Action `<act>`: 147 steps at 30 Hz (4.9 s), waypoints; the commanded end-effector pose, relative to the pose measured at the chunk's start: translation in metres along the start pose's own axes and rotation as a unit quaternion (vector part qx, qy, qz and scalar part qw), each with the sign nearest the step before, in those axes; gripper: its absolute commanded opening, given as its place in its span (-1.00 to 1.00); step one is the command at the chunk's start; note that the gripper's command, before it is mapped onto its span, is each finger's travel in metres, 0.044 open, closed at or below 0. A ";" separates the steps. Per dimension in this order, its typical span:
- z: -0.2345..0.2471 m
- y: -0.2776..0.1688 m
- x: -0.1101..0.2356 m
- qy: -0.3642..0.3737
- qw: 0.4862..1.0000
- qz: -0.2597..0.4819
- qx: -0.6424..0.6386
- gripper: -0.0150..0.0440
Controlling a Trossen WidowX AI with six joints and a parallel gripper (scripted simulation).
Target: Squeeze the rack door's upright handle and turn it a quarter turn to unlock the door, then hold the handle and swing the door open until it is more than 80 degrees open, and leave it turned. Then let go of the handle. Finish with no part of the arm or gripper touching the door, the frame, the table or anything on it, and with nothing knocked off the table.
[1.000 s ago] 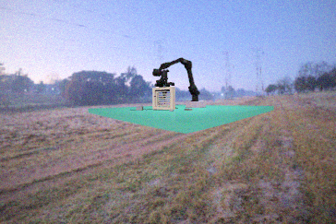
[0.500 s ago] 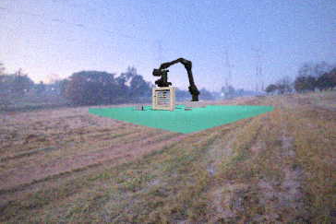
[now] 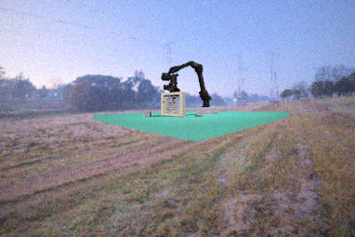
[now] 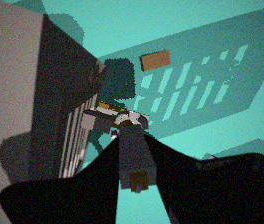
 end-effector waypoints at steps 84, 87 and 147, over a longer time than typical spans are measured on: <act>0.000 0.000 0.000 -0.001 0.628 -0.001 0.778 0.46; 0.000 0.000 0.000 -0.001 0.569 -0.001 0.823 0.46; 0.000 0.000 0.000 -0.001 0.097 0.000 0.995 -0.22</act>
Point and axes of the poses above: the point midway between the two fingers, 35 mm back from their tips, its own x axis back along the fingers, its own z axis across the jaws, y = z × x, the point moved 5 cm from there along x, back along the fingers, and after that the axes turned 15 degrees about x, right-handed, at the moved point
